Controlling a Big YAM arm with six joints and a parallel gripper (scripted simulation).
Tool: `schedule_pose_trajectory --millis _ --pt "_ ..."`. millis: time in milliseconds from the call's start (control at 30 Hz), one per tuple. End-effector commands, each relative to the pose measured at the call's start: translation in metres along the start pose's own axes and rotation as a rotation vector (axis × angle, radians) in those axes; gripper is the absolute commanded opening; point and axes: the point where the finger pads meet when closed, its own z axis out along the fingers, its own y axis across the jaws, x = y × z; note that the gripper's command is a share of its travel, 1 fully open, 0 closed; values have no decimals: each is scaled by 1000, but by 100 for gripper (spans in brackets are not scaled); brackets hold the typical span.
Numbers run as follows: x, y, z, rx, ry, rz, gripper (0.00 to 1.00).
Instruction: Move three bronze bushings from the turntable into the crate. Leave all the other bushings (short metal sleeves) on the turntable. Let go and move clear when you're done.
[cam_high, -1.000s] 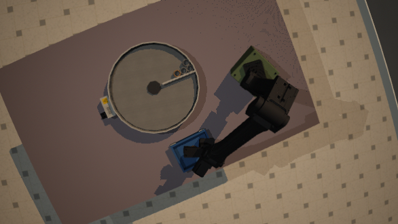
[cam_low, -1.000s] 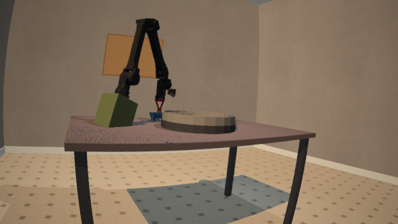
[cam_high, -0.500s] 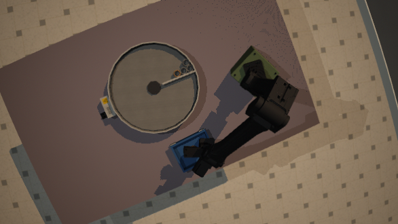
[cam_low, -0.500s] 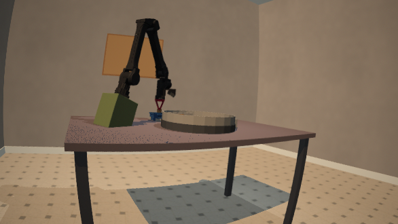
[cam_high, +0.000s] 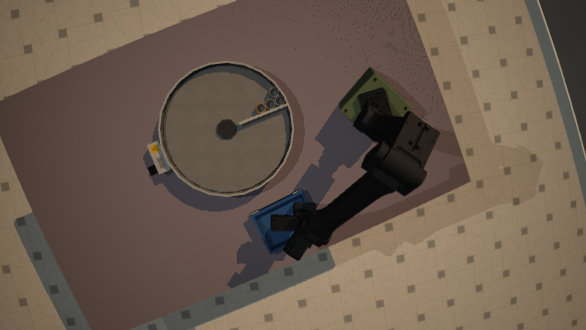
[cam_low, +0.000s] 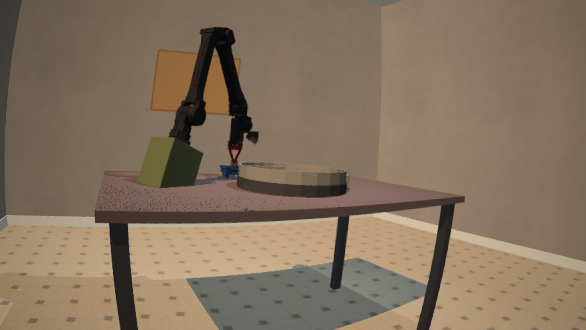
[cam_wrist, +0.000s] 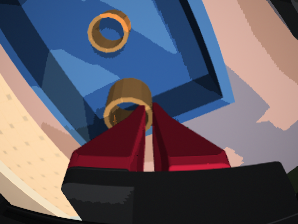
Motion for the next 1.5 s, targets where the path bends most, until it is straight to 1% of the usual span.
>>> schedule_pose_trajectory --millis 0,967,1033,1133,1233,1467 --pt "-12 12 -13 -44 -29 -5 0" --pt "-12 12 -13 -44 -30 -5 0" --pt "-12 11 -9 -40 -27 -5 0" --pt "-7 5 2 -14 -11 -5 0" --pt "-4 -1 9 -3 -4 -5 0" --pt "-6 4 14 -11 -8 -6 0"
